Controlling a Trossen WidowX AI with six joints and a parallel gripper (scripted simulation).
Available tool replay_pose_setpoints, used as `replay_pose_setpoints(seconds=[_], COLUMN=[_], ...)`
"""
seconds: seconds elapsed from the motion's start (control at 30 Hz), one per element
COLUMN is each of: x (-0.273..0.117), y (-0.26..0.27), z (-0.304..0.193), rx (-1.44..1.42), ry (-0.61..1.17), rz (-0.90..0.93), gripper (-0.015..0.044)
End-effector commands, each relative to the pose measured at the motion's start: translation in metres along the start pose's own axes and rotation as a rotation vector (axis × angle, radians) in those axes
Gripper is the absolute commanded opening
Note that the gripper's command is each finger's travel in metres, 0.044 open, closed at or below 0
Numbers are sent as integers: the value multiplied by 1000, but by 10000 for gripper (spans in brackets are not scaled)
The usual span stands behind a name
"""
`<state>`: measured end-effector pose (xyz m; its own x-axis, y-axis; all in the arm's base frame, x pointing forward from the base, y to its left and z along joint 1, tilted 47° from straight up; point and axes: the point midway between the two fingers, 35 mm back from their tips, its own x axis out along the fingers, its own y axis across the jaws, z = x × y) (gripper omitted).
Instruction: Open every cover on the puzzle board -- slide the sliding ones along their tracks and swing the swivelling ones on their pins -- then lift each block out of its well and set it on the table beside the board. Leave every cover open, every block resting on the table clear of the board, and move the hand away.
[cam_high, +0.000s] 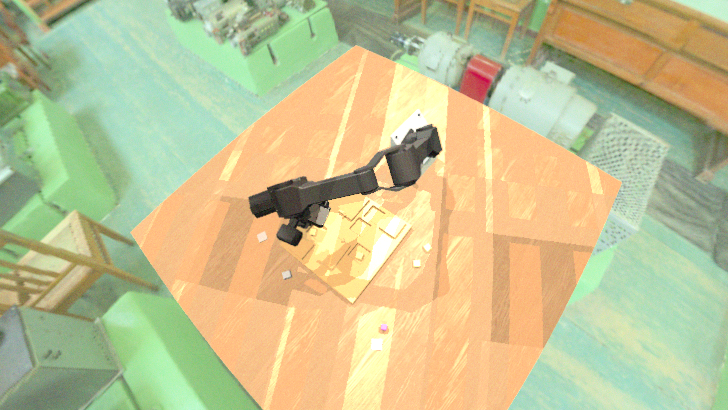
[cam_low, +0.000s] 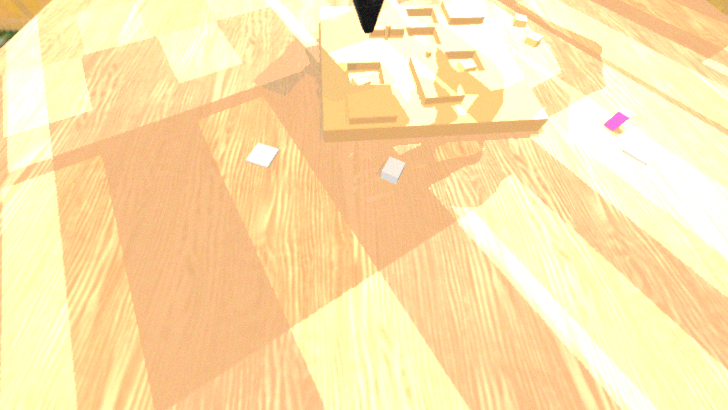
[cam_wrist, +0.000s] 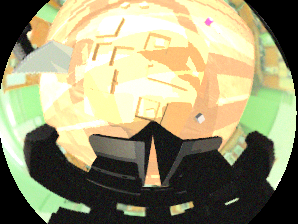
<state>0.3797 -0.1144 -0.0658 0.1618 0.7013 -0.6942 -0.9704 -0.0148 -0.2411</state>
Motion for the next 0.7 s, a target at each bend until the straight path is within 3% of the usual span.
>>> replay_pose_setpoints(seconds=[0.0,0.37,0.67], x=[1,1,1], y=[5,4,4], z=[-9,-9,-8], rx=[189,1254,1319], ry=[-2,2,2], rz=[6,6,6], gripper=[0,0,0])
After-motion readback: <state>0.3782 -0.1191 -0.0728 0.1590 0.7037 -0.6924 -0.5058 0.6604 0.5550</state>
